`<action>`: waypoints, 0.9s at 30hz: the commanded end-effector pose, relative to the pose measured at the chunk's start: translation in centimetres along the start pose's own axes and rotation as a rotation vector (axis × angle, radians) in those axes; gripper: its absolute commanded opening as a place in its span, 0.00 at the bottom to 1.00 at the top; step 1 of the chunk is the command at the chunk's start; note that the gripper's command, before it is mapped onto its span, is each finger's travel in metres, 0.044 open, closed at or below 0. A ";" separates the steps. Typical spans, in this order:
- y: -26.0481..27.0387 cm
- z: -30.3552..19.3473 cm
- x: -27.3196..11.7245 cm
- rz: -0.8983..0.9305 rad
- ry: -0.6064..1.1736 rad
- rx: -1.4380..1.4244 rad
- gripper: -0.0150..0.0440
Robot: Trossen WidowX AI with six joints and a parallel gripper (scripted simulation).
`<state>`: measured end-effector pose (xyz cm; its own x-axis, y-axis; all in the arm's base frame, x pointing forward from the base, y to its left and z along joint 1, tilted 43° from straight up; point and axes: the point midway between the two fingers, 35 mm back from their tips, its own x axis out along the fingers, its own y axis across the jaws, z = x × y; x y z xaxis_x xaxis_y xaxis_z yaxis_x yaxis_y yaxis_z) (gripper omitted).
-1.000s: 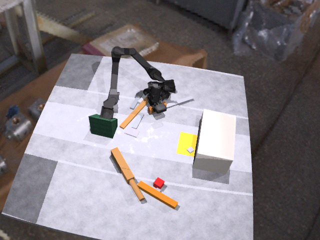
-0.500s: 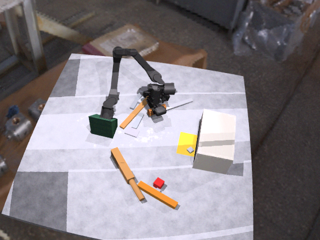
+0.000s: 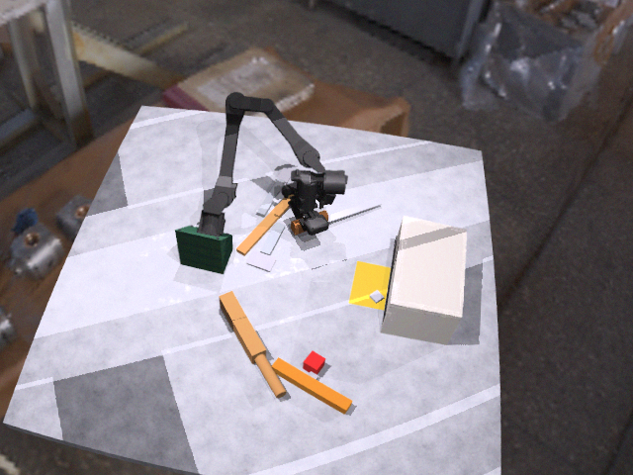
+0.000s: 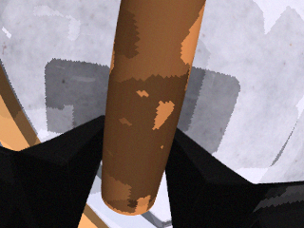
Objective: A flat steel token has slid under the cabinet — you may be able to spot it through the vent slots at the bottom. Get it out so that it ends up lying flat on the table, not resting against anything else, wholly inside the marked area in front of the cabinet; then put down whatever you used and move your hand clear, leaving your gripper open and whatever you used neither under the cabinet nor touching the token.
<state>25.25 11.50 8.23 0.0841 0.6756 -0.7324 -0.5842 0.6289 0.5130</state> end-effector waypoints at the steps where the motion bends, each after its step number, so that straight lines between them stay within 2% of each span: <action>1: -0.6 -0.2 -0.2 0.002 -0.014 -0.002 0.25; 27: -3.4 -2.0 -0.1 0.000 -0.013 -0.002 0.25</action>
<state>25.40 8.96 5.83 0.0823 0.6737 -0.7344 -0.5842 0.6297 0.5121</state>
